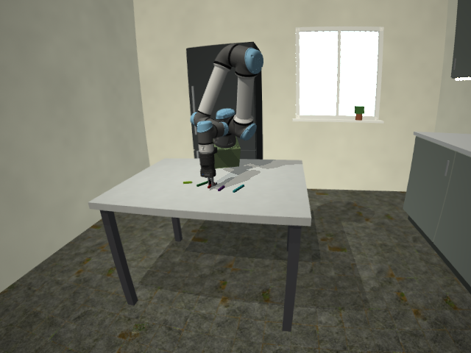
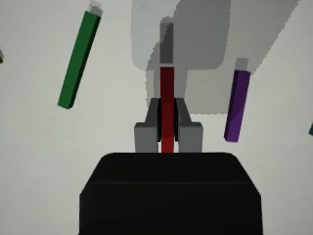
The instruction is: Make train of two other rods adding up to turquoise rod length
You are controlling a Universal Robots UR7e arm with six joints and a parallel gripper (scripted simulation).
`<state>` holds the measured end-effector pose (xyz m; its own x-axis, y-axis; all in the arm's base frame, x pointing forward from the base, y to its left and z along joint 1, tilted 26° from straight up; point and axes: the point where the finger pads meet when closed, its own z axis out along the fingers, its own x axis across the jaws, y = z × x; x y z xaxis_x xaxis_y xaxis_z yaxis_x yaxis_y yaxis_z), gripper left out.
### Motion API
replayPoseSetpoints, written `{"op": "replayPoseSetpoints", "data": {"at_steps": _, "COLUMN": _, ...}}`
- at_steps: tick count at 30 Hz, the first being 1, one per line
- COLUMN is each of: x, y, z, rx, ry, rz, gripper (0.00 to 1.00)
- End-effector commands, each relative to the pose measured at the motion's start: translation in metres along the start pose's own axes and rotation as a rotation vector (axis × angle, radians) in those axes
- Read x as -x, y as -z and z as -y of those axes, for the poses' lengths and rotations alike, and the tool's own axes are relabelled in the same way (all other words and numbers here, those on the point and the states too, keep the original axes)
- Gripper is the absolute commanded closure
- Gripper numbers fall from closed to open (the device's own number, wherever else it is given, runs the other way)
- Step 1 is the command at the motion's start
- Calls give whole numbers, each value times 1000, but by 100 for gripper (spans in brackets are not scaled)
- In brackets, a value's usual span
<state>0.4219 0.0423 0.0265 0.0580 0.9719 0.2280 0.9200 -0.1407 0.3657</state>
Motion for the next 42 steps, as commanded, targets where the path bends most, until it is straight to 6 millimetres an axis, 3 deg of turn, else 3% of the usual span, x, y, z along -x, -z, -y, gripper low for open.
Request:
{"op": "replayPoseSetpoints", "data": {"at_steps": 1, "x": 0, "y": 0, "z": 0, "rx": 1, "ry": 0, "rz": 0, "gripper": 76}}
{"op": "replayPoseSetpoints", "data": {"at_steps": 27, "x": 0, "y": 0, "z": 0, "rx": 1, "ry": 0, "rz": 0, "gripper": 76}}
{"op": "replayPoseSetpoints", "data": {"at_steps": 42, "x": 0, "y": -10, "z": 0, "rx": 1, "ry": 0, "rz": 0, "gripper": 76}}
